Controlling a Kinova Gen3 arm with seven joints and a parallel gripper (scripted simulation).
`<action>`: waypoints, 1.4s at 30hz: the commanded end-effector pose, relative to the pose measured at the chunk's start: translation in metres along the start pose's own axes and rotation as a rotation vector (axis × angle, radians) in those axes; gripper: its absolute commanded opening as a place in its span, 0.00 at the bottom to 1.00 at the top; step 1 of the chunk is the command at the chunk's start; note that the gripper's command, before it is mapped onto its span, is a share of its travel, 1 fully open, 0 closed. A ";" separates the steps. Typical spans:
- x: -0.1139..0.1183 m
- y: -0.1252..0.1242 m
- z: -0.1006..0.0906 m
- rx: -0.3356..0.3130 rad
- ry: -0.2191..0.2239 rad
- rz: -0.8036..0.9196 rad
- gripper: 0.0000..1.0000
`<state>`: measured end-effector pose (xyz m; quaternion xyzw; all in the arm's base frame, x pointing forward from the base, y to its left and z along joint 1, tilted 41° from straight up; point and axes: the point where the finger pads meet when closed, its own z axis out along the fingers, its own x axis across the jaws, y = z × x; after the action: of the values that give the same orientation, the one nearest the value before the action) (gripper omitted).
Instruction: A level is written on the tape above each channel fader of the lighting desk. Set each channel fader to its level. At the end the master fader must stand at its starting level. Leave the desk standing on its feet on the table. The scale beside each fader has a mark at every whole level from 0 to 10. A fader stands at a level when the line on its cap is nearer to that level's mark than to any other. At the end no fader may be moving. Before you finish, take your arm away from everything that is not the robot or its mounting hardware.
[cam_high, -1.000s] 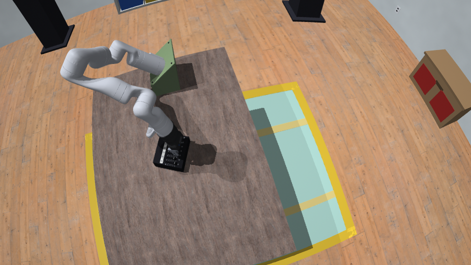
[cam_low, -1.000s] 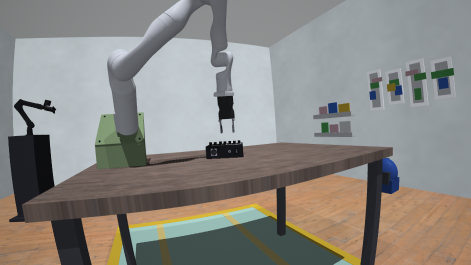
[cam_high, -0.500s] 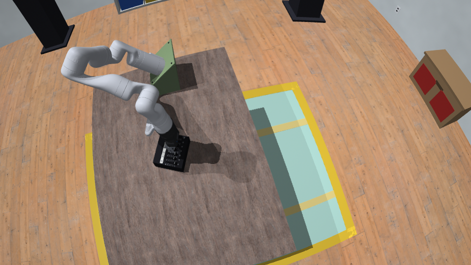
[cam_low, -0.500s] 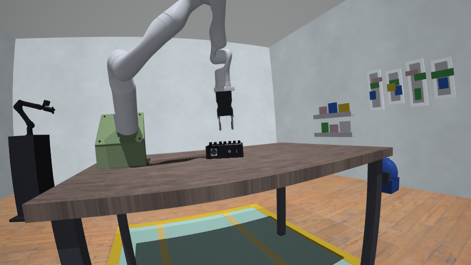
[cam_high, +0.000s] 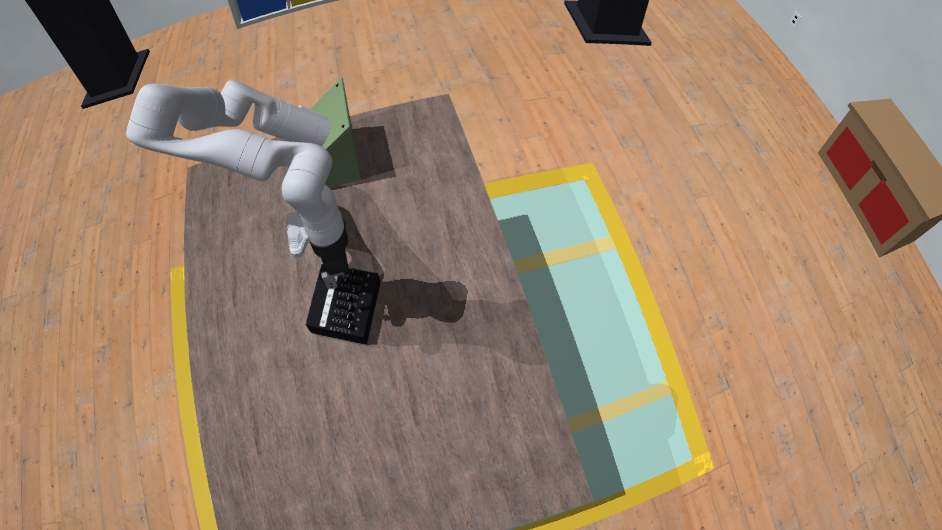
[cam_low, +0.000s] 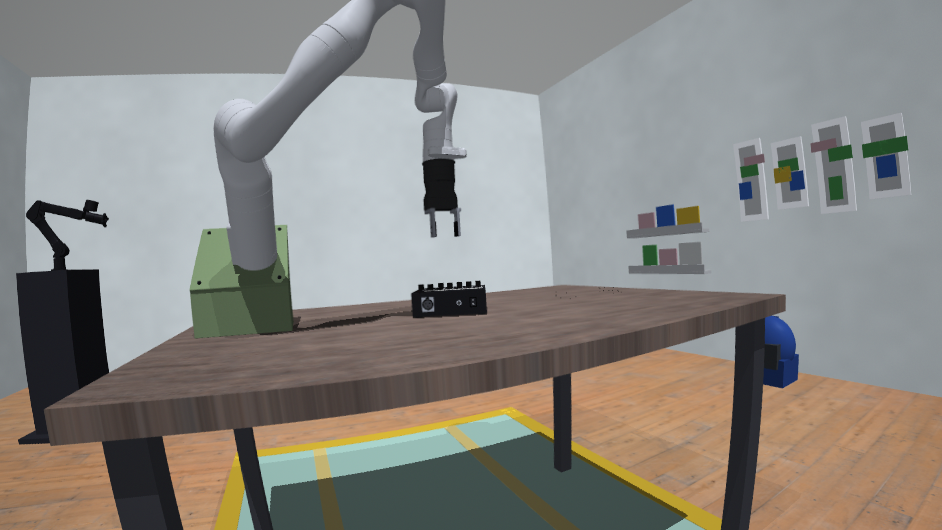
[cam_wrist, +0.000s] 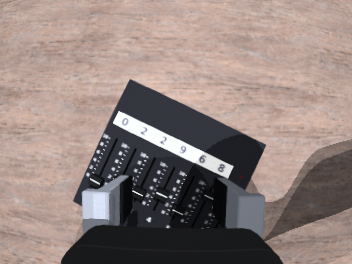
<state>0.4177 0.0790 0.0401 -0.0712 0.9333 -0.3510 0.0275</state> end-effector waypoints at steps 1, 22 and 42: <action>-0.001 0.002 -0.005 0.002 -0.005 -0.009 1.00; -0.007 0.012 0.006 -0.030 -0.022 0.049 1.00; -0.041 0.084 0.066 -0.281 -0.075 0.445 1.00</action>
<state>0.4564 0.1049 -0.0625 0.1191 0.9638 -0.2008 0.1288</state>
